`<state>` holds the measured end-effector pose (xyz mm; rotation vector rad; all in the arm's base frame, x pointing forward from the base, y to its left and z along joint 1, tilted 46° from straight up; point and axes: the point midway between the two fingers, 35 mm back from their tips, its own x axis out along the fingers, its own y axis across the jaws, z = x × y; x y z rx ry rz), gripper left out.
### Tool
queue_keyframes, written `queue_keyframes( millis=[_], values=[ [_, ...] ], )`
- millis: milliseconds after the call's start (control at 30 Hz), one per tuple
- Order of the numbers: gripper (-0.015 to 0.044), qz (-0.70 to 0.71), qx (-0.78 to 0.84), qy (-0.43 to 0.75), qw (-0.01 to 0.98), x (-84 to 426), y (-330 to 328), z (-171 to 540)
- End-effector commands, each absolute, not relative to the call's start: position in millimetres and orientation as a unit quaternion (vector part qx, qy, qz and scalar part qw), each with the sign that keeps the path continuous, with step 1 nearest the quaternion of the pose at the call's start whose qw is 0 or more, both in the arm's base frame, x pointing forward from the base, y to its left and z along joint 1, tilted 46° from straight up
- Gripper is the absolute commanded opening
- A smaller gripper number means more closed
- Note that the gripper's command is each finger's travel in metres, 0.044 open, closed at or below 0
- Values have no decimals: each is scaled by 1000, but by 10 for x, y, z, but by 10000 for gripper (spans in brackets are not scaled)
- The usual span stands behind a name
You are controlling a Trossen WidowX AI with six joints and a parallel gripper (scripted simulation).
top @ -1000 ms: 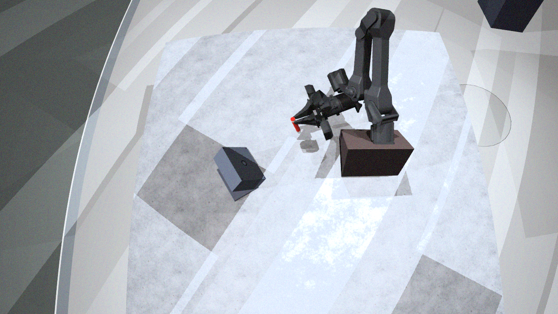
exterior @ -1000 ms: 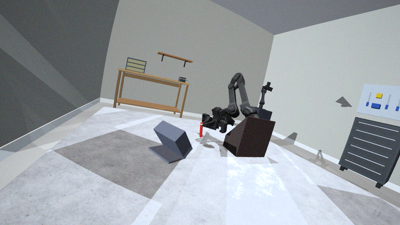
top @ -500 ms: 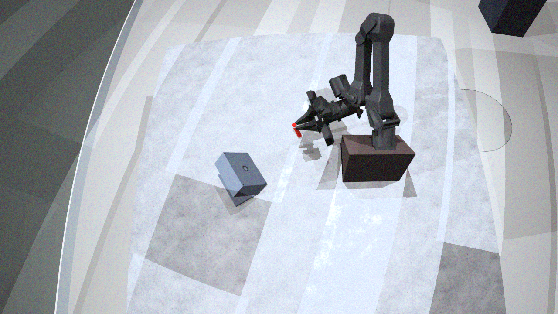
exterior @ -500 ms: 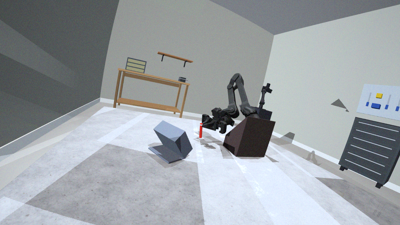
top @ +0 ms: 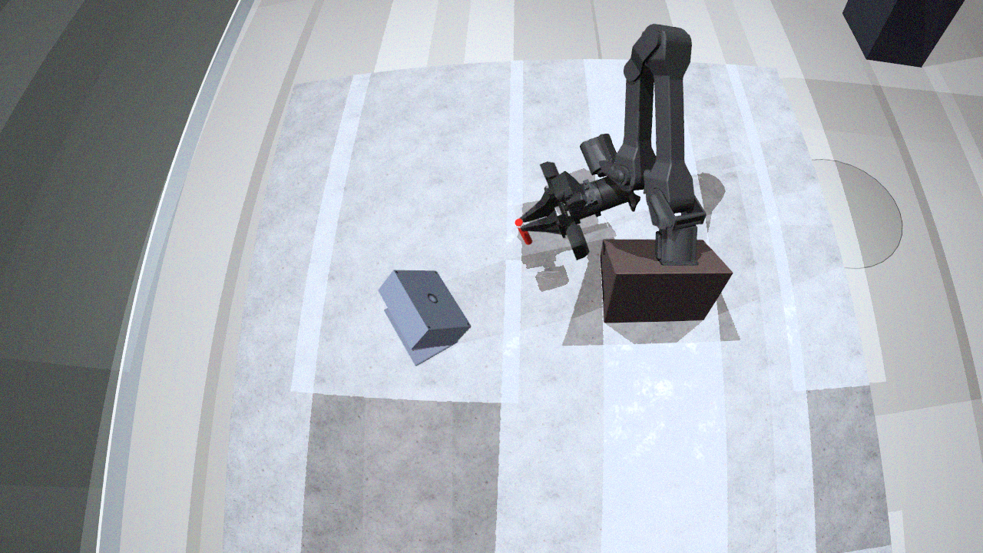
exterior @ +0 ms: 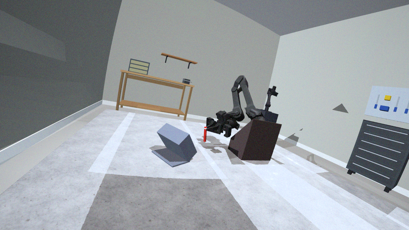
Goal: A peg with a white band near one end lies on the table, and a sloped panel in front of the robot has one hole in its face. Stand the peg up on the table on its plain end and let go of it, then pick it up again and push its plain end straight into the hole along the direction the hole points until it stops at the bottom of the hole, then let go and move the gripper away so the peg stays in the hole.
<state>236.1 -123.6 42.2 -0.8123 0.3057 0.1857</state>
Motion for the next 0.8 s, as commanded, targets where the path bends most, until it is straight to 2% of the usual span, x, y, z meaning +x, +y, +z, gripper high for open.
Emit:
queue_keyframes(
  millis=[0, 767],
  values=[
    [50, 90, -393, 148, 903, 2361, -1249, 409],
    [50, 84, -391, 150, 904, 2359, -1311, 378]
  ],
)
